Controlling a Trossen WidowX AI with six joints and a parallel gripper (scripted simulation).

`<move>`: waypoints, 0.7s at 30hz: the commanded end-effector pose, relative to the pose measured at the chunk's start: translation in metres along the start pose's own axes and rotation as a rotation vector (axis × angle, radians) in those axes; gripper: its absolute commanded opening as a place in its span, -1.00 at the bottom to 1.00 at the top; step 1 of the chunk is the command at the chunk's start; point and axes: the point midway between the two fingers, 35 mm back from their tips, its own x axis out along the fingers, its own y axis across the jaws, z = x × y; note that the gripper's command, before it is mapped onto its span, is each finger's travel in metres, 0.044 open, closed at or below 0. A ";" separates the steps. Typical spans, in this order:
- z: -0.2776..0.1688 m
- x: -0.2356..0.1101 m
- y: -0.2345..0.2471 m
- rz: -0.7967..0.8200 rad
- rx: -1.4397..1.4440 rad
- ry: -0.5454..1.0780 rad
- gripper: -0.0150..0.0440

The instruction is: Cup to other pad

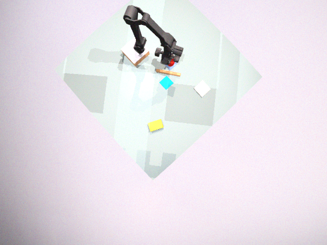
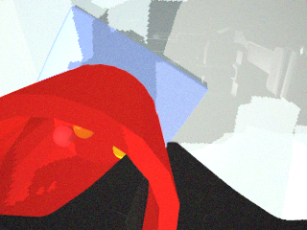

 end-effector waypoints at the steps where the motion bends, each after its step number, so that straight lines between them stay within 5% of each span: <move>1: 0.000 -0.005 0.000 -0.001 0.000 -0.001 -0.49; 21: -0.003 -0.047 -0.005 0.001 -0.003 -0.004 -0.49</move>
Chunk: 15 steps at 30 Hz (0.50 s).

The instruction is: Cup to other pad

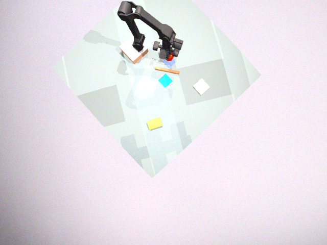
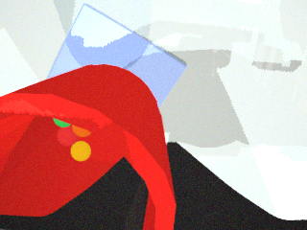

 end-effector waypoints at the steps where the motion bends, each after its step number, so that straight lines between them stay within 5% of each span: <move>1: 0.000 -0.003 0.000 0.005 0.003 -0.005 -0.49; 15: 0.000 -0.001 0.000 0.001 0.000 0.000 -0.49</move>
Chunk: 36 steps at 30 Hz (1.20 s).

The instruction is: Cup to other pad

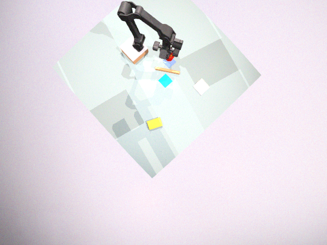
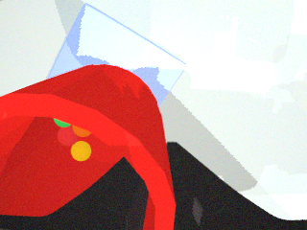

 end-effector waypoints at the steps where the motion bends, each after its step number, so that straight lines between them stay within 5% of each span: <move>1: 0.000 0.000 0.000 0.000 0.000 0.000 -0.49; 36: 0.051 -0.001 0.005 0.004 0.002 -0.010 -0.49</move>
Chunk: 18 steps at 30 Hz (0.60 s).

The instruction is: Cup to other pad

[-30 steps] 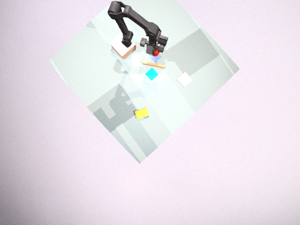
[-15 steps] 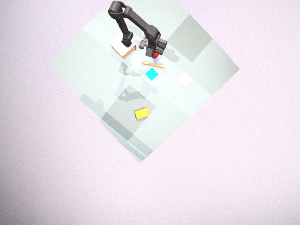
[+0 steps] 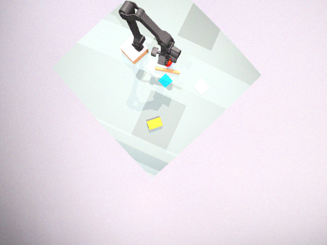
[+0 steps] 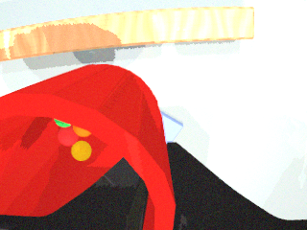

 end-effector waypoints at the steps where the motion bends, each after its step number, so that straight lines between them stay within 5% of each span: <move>1: 0.007 -0.002 0.003 0.011 -0.002 0.002 -0.49; 18: 0.038 -0.002 0.006 0.011 -0.002 -0.002 -0.49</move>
